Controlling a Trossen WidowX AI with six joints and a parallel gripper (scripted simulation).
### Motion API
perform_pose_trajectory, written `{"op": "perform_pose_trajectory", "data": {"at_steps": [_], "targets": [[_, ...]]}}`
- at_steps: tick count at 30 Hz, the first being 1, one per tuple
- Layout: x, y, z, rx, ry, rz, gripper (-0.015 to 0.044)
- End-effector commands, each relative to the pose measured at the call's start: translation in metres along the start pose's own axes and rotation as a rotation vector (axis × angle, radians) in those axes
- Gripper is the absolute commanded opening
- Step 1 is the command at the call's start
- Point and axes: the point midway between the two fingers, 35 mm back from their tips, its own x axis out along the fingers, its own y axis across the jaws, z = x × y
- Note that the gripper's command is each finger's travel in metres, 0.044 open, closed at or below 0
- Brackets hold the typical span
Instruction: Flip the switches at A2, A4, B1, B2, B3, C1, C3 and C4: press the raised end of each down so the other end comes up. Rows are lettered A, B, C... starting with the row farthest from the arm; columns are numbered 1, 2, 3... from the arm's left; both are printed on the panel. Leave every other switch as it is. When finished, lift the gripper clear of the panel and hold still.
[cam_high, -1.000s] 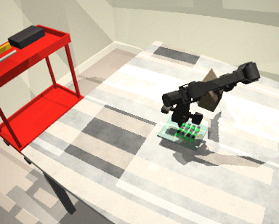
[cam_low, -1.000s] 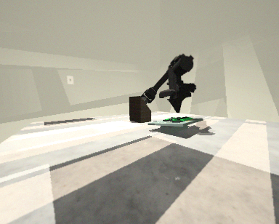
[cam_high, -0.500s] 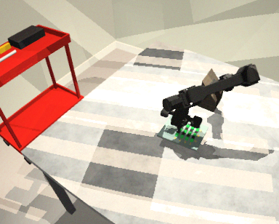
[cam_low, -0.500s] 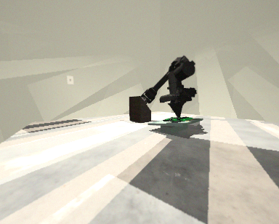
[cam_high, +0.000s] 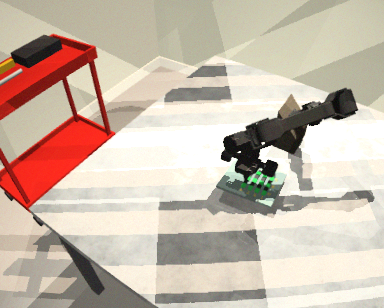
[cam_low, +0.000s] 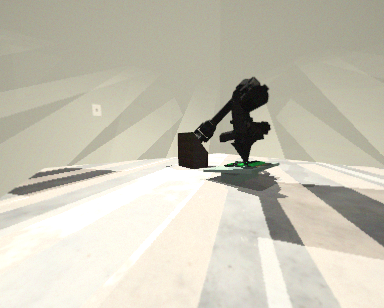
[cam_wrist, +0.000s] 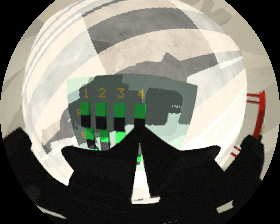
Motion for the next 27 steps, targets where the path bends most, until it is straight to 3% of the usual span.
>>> {"op": "perform_pose_trajectory", "data": {"at_steps": [1,27], "targets": [[0.0001,0.0003,0.0006,0.004,-0.004,0.003,0.0],[0.0031,0.0003,0.0005,0.004,-0.004,0.004,0.0]]}}
